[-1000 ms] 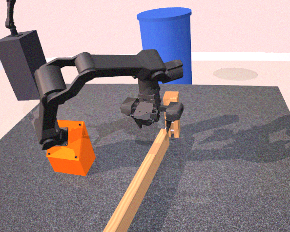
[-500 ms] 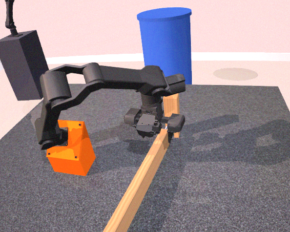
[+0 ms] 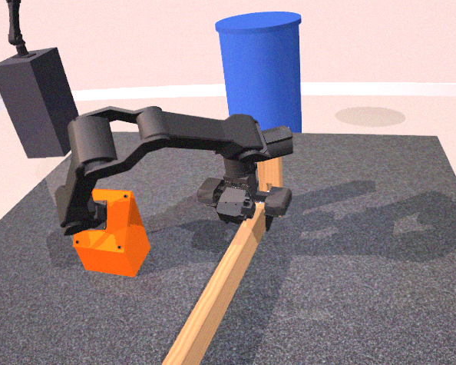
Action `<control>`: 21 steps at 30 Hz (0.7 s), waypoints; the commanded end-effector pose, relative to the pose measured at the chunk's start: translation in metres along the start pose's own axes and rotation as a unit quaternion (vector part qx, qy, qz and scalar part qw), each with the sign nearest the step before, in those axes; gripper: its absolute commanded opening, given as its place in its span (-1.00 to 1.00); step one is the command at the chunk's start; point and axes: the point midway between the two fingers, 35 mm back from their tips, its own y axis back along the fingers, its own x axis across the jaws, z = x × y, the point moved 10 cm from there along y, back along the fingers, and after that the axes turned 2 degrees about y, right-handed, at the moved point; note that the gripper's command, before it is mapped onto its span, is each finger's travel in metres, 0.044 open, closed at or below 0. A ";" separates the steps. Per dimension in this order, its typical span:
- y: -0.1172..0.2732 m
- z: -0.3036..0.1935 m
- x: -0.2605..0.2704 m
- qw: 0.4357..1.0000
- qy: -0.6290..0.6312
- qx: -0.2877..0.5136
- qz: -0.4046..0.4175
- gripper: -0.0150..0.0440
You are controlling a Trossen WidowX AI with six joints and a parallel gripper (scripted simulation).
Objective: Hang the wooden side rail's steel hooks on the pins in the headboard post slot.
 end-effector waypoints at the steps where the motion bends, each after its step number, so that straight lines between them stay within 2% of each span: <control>1: -0.010 0.000 -0.002 1.000 0.005 -0.004 -0.004 1.00; 21: -0.042 0.001 -0.002 1.000 0.004 -0.005 -0.003 1.00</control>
